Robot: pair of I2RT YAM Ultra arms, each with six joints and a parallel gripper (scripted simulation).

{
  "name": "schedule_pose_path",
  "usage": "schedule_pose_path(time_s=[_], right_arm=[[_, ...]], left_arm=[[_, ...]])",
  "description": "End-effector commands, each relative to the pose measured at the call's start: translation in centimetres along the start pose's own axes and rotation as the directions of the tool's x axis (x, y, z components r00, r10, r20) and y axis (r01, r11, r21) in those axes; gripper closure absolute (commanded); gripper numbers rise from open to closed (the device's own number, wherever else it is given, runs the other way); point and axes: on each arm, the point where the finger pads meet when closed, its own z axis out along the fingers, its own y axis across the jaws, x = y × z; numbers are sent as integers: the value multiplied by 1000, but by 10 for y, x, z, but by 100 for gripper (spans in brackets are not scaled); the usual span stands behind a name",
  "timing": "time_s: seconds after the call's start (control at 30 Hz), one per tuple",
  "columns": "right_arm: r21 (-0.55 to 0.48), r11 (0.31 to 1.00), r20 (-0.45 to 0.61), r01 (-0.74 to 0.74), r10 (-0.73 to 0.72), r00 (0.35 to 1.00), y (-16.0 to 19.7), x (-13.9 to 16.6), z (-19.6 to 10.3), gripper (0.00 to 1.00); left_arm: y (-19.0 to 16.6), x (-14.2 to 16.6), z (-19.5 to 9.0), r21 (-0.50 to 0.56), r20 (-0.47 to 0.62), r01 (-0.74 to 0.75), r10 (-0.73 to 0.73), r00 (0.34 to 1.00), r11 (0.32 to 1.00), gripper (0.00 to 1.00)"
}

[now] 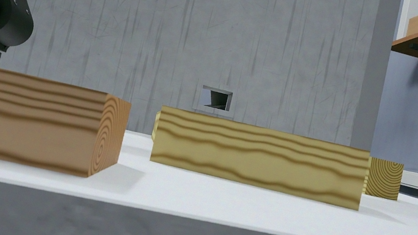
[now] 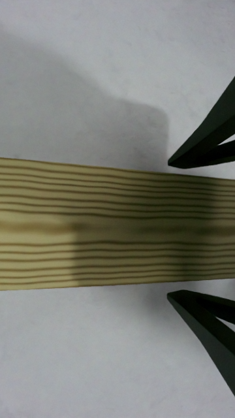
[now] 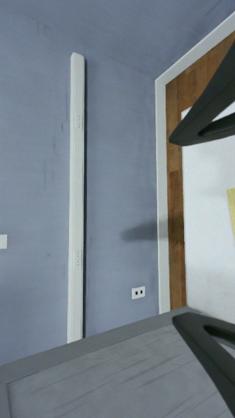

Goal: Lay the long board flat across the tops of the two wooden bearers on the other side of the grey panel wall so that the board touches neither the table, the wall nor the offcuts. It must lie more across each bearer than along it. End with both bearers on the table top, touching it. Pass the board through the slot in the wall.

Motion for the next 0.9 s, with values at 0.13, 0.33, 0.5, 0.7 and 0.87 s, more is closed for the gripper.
schedule_pose_path(time_s=[0.13,0.33,0.5,0.7,0.87], right_arm=[[-16,1000,-3,0,0,1000,5,-1,-3,0],[-16,1000,-3,0,0,1000,5,-1,-3,0],[-16,1000,-3,0,0,1000,5,-1,-3,0],[-16,1000,-3,0,0,1000,5,-1,-3,0],[-16,1000,-3,0,0,1000,5,-1,-3,0]], left_arm=[[2,-7,15,8,20,6,-6,1000,1000,24],[-7,-17,-6,24,56,2,-4,998,1000,24],[-6,-21,0,27,66,13,-15,998,1000,24],[-5,-18,-3,21,55,6,-7,998,1000,100],[-5,-18,-3,21,55,6,-7,998,1000,100]])
